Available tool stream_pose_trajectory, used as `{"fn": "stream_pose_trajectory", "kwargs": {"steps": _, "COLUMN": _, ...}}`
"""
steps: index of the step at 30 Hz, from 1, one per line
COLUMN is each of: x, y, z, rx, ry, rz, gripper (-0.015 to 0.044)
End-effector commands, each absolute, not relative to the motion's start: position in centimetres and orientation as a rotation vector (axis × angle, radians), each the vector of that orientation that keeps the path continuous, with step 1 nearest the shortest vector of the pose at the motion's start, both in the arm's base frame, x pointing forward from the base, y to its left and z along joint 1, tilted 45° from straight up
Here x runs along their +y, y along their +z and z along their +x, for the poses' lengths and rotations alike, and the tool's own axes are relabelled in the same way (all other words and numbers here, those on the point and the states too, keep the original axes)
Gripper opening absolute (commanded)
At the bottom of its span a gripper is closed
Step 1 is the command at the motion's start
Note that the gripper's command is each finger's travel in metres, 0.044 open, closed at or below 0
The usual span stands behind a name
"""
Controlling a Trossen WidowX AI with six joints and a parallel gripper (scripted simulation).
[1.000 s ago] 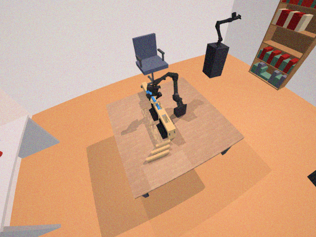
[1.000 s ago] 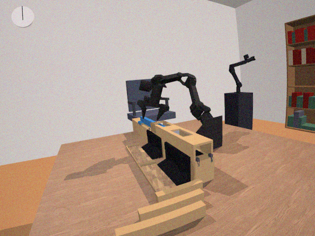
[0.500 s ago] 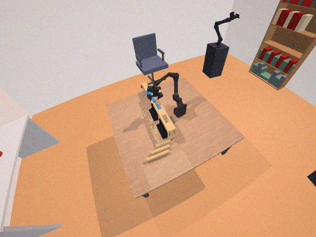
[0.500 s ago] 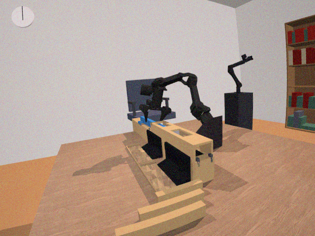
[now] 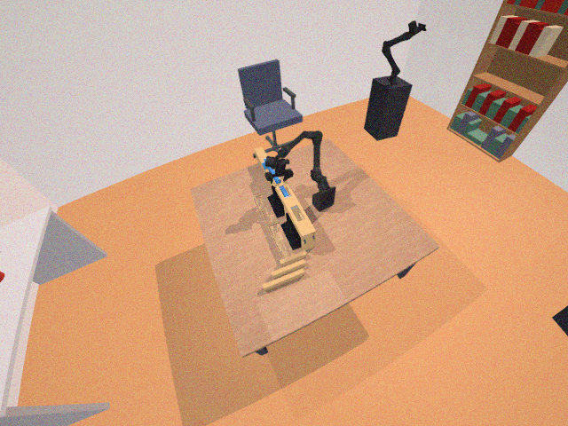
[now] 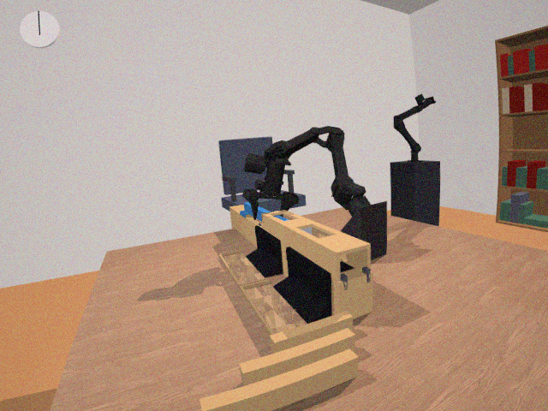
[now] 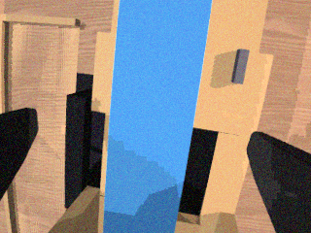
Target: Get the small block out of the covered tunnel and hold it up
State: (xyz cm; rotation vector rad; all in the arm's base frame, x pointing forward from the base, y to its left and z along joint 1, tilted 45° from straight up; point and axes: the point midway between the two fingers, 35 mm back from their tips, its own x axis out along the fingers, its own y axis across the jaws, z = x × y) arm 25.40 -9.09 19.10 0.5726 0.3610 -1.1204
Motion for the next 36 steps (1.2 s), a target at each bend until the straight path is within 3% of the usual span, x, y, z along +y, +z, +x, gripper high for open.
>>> {"fn": "stream_pose_trajectory", "kwargs": {"steps": 1, "x": -9.1, "y": 19.1, "z": 25.4, "rx": 0.361, "ry": -1.12, "rz": 0.573, "gripper": 0.0414}}
{"fn": "stream_pose_trajectory", "kwargs": {"steps": 13, "x": -9.1, "y": 19.1, "z": 25.4, "rx": 0.361, "ry": -1.12, "rz": 0.573, "gripper": 0.0099}}
{"fn": "stream_pose_trajectory", "kwargs": {"steps": 17, "x": -9.1, "y": 19.1, "z": 25.4, "rx": 0.361, "ry": -1.12, "rz": 0.573, "gripper": 0.0072}}
{"fn": "stream_pose_trajectory", "kwargs": {"steps": 20, "x": -9.3, "y": 19.3, "z": 25.4, "rx": 0.362, "ry": -1.121, "rz": 0.573, "gripper": 0.0}}
{"fn": "stream_pose_trajectory", "kwargs": {"steps": 36, "x": -12.8, "y": 22.1, "z": 25.7, "rx": 0.367, "ry": -1.12, "rz": 0.571, "gripper": 0.0}}
